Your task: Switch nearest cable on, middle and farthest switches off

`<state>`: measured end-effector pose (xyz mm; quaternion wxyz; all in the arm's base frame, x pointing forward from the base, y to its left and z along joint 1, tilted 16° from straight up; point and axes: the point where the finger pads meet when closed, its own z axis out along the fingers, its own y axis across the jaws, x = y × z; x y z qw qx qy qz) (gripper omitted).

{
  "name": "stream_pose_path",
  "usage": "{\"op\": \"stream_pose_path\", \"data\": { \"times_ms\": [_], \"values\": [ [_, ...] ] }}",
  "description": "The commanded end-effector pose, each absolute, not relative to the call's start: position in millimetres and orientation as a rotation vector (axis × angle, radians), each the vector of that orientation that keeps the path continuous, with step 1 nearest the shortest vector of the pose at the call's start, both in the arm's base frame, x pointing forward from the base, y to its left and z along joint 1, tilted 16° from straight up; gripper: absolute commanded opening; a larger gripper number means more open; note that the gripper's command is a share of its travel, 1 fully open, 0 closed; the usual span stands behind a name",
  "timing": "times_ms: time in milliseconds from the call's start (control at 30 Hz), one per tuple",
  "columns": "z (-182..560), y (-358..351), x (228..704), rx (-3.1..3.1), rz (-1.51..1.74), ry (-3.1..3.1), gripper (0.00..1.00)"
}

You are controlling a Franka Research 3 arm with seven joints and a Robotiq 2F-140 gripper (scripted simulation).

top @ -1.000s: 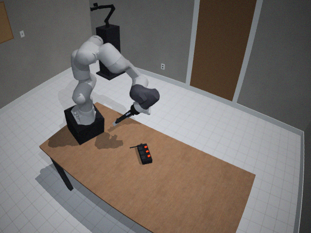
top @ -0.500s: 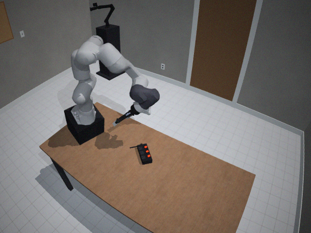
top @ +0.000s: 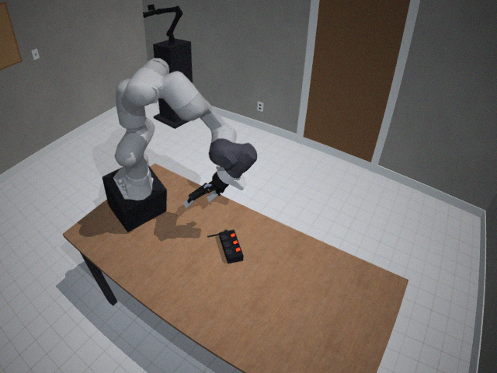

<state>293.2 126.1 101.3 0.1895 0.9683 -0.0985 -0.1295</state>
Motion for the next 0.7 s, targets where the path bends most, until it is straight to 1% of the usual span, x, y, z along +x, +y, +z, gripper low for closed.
{"op": "stream_pose_path", "data": {
  "times_ms": [0,167,200,367,400,600,633,667],
  "values": [
    [95,128,315,2.67,-0.21,-0.537,1.0],
    [95,128,315,2.67,-0.21,-0.537,1.0],
    [91,128,330,2.644,-0.123,-0.658,1.0],
    [91,128,330,2.644,-0.123,-0.658,1.0],
    [87,130,347,2.616,-0.032,-0.785,1.0],
    [87,130,347,2.616,-0.032,-0.785,1.0],
    [82,132,363,2.585,0.06,-0.917,1.0],
    [82,132,363,2.585,0.06,-0.917,1.0]
  ]
}}
